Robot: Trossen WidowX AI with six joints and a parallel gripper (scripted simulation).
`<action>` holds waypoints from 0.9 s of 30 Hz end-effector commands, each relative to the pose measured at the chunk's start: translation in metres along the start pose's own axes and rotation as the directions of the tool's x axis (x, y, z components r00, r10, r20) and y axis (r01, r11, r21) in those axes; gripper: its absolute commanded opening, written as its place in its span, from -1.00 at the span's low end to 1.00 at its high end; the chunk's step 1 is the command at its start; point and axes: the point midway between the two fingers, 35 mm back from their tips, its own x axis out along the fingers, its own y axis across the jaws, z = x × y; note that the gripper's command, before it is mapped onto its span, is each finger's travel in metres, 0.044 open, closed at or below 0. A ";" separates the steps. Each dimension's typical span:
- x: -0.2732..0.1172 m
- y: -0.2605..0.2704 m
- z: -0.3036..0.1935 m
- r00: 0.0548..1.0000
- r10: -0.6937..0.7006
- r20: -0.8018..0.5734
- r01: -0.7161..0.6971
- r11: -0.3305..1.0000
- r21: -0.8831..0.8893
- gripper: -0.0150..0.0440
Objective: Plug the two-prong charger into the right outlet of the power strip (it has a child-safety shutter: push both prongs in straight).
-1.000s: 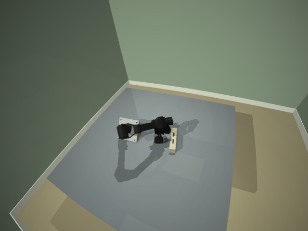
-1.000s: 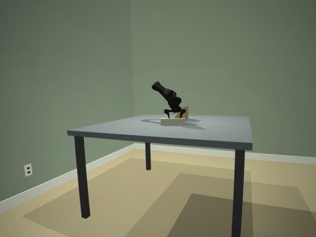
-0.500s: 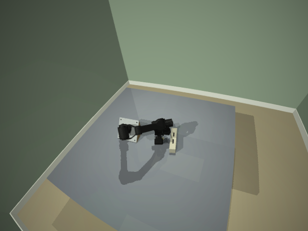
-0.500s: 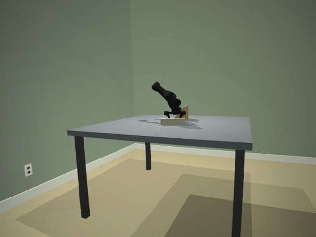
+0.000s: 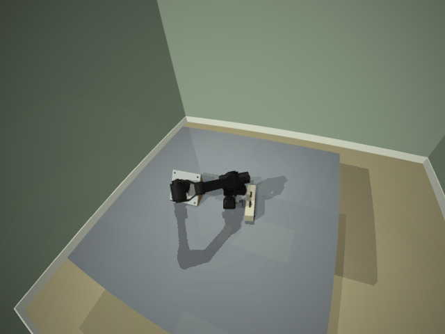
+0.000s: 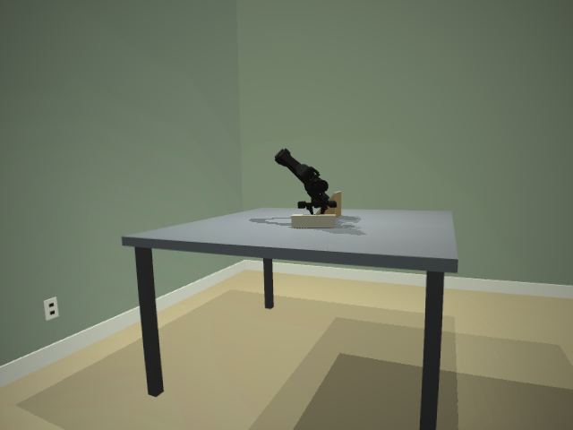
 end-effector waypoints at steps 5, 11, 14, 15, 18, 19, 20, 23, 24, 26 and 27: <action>-0.016 0.000 0.000 1.000 0.002 0.001 -0.002 1.000 -0.002 -0.49; -0.045 0.001 -0.006 1.000 0.001 -0.001 -0.001 1.000 -0.008 -0.49; -0.055 0.002 -0.009 1.000 0.000 -0.002 0.000 1.000 -0.009 -0.49; -0.056 0.002 -0.010 1.000 -0.001 -0.002 0.001 1.000 -0.010 -0.49; -0.056 0.002 -0.011 1.000 -0.001 -0.002 0.001 1.000 -0.009 -0.49; -0.056 0.002 -0.011 1.000 0.000 -0.002 0.000 1.000 -0.007 -0.49; -0.055 0.001 -0.011 1.000 0.000 -0.002 0.000 1.000 -0.004 -0.49; -0.051 -0.002 -0.010 1.000 0.003 -0.001 -0.003 1.000 0.009 -0.49; -0.049 -0.003 -0.010 1.000 0.003 -0.001 -0.003 1.000 0.014 -0.49; -0.046 -0.006 -0.009 1.000 0.005 0.000 -0.005 1.000 0.026 -0.49; -0.044 -0.007 -0.009 1.000 0.006 0.000 -0.006 0.999 0.031 -0.49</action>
